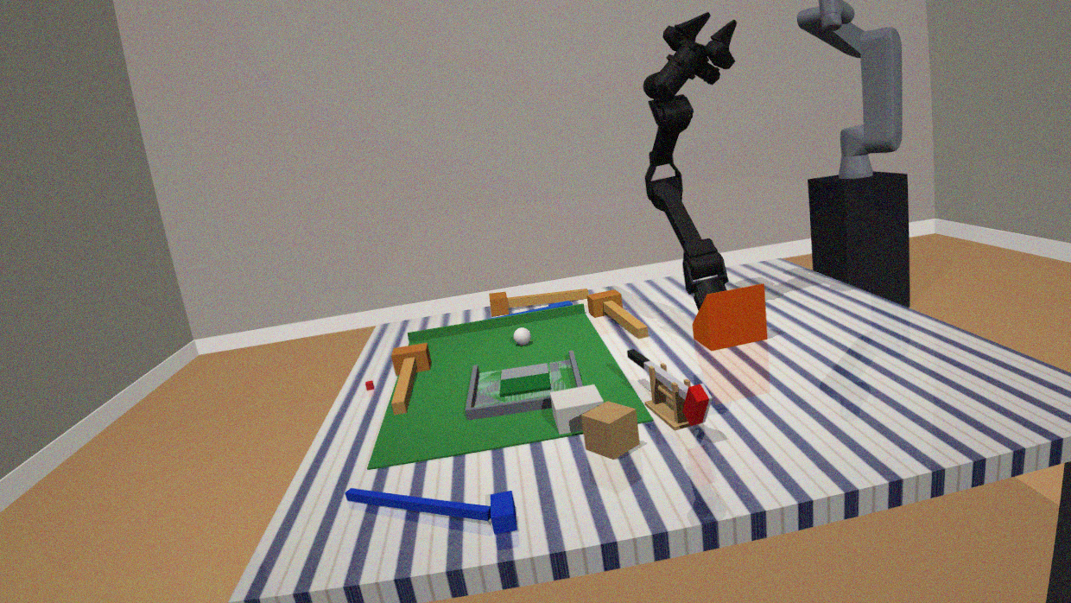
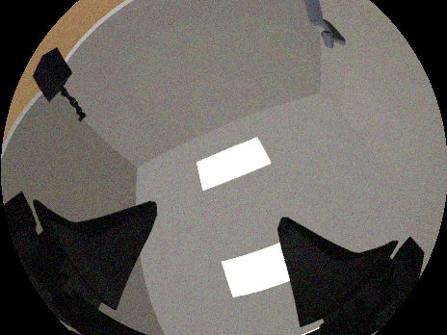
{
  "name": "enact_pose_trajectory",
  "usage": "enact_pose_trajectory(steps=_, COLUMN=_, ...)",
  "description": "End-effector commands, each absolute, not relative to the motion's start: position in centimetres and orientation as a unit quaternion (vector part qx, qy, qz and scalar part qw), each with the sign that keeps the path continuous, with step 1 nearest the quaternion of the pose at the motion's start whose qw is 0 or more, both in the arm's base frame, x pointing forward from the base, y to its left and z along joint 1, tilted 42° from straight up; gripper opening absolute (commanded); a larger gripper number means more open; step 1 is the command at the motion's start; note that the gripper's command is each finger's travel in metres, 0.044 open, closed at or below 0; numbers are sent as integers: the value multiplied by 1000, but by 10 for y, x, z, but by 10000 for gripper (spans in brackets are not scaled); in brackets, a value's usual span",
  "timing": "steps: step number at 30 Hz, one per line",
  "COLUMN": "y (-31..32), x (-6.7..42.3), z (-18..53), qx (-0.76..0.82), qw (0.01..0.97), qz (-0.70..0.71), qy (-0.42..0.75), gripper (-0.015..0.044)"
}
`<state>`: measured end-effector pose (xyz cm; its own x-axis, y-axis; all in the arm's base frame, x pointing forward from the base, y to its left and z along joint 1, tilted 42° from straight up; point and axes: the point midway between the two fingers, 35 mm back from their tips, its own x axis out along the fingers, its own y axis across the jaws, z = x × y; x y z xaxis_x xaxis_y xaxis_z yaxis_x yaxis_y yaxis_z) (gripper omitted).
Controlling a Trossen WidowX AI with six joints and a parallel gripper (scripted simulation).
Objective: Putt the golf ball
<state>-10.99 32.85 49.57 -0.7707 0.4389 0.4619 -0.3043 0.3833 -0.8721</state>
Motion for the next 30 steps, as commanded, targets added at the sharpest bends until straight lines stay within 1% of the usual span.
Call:
enact_pose_trajectory(steps=1, y=329, x=-109, z=495, qx=-45, qw=337, qz=555, qy=-760, gripper=426)
enact_pose_trajectory(steps=2, y=332, x=-107, z=494, qx=-49, qw=339, qz=558, qy=-756, gripper=440)
enact_pose_trajectory(steps=5, y=351, x=-94, z=482, qx=-71, qw=358, qz=579, qy=-729, gripper=440)
enact_pose_trajectory(steps=11, y=401, x=-49, z=444, qx=-132, qw=414, qz=633, qy=-641, gripper=440)
enact_pose_trajectory(steps=19, y=466, x=28, z=354, qx=-241, qw=510, qz=695, qy=-445, gripper=440)
enact_pose_trajectory(steps=23, y=482, x=67, z=305, qx=-286, qw=548, qz=707, qy=-343, gripper=440)
enact_pose_trajectory(steps=27, y=486, x=87, z=278, qx=-309, qw=564, qz=709, qy=-290, gripper=440)
enact_pose_trajectory(steps=30, y=488, x=110, z=244, qx=-340, qw=579, qz=706, qy=-223, gripper=440)
